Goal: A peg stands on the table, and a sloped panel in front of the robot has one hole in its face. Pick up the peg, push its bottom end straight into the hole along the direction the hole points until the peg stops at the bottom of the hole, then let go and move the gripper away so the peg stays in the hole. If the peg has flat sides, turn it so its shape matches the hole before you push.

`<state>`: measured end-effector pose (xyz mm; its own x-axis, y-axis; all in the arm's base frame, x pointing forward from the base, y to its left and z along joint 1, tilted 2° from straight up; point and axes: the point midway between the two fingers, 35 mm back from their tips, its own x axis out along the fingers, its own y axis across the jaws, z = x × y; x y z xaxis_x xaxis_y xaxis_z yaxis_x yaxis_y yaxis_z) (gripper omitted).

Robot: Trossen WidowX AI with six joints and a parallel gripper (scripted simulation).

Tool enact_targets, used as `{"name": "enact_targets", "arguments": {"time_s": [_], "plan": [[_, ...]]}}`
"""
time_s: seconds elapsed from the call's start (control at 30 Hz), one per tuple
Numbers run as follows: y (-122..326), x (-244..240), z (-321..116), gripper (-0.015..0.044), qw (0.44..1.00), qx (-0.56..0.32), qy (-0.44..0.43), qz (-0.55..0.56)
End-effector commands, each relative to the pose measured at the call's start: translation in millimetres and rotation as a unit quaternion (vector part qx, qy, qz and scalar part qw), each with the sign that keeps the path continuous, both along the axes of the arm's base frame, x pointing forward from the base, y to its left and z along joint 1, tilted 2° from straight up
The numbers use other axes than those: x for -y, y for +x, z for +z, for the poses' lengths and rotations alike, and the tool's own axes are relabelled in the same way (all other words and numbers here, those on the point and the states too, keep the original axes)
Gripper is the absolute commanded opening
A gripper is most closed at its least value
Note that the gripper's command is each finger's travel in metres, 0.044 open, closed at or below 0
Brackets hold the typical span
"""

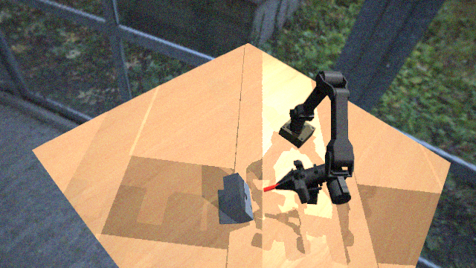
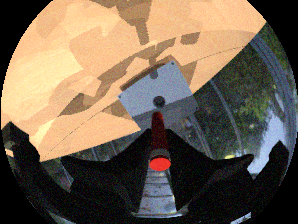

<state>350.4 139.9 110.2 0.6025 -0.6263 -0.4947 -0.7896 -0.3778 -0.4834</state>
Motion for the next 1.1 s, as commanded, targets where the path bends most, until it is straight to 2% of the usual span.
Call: {"name": "enact_targets", "arguments": {"time_s": [0.0, 1.07], "plan": [[3, 4, -3, 0.0, 1.0, -0.001, -0.007, 0.003], [23, 21, -19, 0.0, 1.0, 0.01, -0.019, 0.015]]}}
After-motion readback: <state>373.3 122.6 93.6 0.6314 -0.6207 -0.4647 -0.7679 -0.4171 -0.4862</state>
